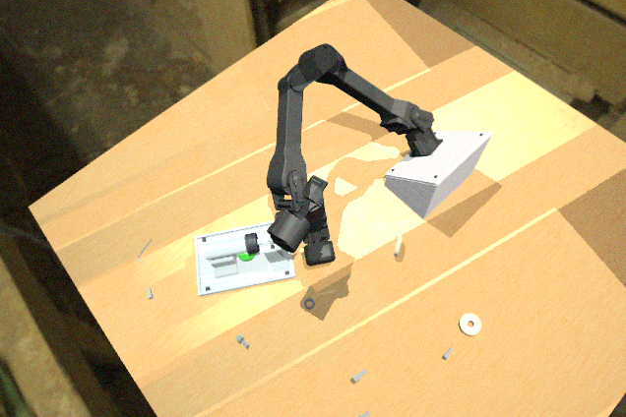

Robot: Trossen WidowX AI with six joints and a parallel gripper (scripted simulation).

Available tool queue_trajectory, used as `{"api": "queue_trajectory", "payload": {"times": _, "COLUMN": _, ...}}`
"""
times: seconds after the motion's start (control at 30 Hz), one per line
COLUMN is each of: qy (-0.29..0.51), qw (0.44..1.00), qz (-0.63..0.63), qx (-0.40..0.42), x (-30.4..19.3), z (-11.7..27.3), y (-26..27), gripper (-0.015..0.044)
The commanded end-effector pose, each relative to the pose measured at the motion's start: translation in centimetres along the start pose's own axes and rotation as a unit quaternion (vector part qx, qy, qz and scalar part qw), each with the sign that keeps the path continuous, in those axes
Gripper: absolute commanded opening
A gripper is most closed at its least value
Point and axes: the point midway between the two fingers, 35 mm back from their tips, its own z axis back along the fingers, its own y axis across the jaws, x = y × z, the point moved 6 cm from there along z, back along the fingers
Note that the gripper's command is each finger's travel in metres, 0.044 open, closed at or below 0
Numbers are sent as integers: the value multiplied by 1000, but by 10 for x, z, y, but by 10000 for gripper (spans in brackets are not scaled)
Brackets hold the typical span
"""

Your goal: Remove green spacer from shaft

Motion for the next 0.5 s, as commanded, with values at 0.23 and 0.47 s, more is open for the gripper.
{"api": "queue_trajectory", "payload": {"times": 0.23, "qy": -2, "qw": 1000, "qz": 0, "qx": -2, "x": 4, "z": 0, "y": 0, "gripper": 0}}
{"api": "queue_trajectory", "payload": {"times": 0.47, "qy": -2, "qw": 1000, "qz": 0, "qx": -2, "x": 6, "z": 0, "y": 0, "gripper": 0}}
